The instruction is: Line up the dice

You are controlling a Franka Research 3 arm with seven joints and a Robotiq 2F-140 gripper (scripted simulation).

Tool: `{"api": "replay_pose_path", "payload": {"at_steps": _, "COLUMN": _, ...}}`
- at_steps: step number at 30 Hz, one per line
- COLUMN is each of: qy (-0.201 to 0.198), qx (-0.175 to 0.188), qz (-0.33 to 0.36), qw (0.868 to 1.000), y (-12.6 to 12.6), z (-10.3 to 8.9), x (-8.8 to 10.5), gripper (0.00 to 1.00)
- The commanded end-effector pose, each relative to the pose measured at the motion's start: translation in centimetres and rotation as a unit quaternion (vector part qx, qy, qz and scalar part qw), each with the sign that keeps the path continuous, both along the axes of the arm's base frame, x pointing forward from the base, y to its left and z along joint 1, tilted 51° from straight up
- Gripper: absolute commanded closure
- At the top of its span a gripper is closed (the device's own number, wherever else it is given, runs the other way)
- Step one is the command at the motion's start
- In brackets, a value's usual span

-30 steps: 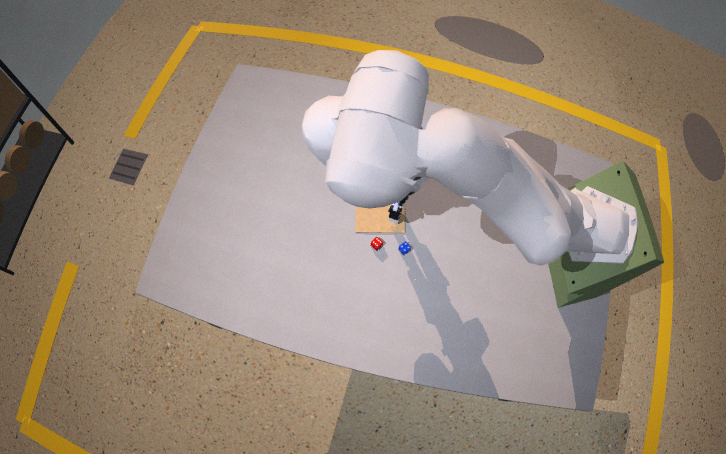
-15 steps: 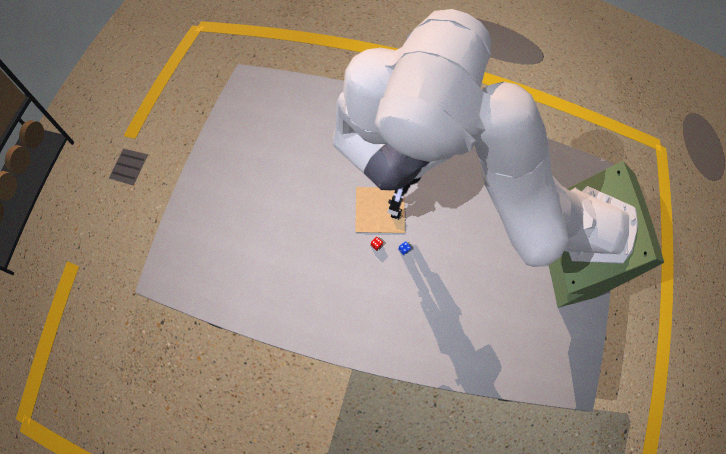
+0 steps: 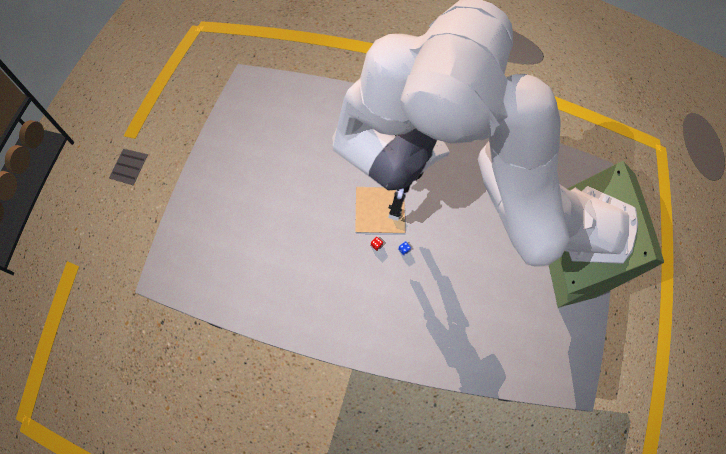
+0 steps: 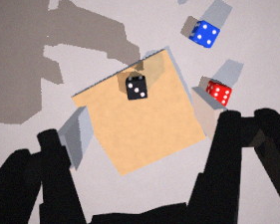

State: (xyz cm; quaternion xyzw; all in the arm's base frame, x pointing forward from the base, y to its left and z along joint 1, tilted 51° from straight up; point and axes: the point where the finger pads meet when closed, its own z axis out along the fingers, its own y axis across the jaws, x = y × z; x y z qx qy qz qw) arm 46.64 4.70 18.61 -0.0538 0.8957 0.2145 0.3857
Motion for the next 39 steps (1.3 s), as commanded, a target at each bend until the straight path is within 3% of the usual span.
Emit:
{"api": "replay_pose_path", "payload": {"at_steps": 1, "qy": 0.015, "qx": 0.008, "qz": -0.011, "qw": 1.000, "y": -0.3, "z": -0.2, "x": -0.2, "gripper": 0.00}}
{"api": "replay_pose_path", "payload": {"at_steps": 13, "qy": 0.015, "qx": 0.008, "qz": -0.011, "qw": 1.000, "y": -0.3, "z": -0.2, "x": -0.2, "gripper": 0.00}}
{"api": "replay_pose_path", "payload": {"at_steps": 19, "qy": -0.001, "qx": -0.009, "qz": 0.006, "qw": 1.000, "y": -0.1, "z": 0.0, "x": -0.1, "gripper": 0.00}}
{"api": "replay_pose_path", "payload": {"at_steps": 23, "qy": -0.044, "qx": -0.069, "qz": 0.064, "qw": 0.995, "y": 0.8, "z": 0.5, "x": -0.4, "gripper": 0.00}}
{"api": "replay_pose_path", "payload": {"at_steps": 34, "qy": -0.104, "qx": -0.155, "qz": 0.145, "qw": 0.972, "y": 2.0, "z": 1.1, "x": -0.8, "gripper": 0.00}}
{"api": "replay_pose_path", "payload": {"at_steps": 36, "qy": -0.104, "qx": -0.155, "qz": 0.145, "qw": 0.972, "y": 2.0, "z": 1.1, "x": -0.8, "gripper": 0.00}}
{"api": "replay_pose_path", "payload": {"at_steps": 39, "qy": -0.124, "qx": -0.185, "qz": 0.172, "qw": 0.960, "y": 2.4, "z": 1.3, "x": -1.0, "gripper": 0.00}}
